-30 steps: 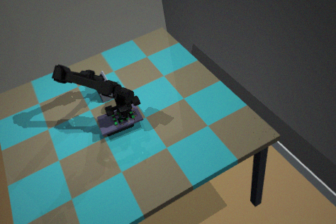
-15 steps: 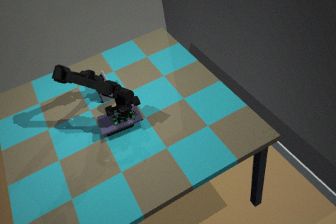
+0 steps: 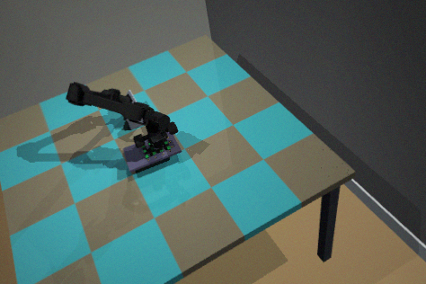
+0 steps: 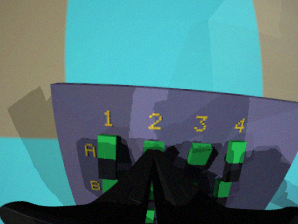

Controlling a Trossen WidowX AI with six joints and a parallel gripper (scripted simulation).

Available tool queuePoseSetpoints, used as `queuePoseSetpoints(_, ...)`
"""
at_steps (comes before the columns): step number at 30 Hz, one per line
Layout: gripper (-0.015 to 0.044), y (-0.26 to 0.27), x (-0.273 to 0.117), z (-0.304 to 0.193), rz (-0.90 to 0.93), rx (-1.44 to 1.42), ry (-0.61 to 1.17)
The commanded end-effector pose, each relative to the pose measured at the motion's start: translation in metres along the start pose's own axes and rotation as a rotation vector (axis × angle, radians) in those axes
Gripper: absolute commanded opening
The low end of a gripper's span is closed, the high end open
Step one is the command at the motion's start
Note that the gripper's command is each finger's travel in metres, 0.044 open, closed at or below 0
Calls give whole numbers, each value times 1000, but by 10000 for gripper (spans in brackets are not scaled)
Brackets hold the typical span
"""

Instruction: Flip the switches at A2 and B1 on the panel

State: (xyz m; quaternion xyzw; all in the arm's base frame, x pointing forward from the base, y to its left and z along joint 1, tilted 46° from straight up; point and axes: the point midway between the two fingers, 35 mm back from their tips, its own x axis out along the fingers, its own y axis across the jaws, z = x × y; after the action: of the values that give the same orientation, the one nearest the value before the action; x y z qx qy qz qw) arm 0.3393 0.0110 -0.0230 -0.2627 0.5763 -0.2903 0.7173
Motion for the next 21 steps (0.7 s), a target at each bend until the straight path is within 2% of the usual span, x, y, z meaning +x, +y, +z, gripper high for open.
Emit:
queuePoseSetpoints(1,0,0,1,0,-4,-3,-2)
queuePoseSetpoints(21,0,0,4,0,-4,-3,-2)
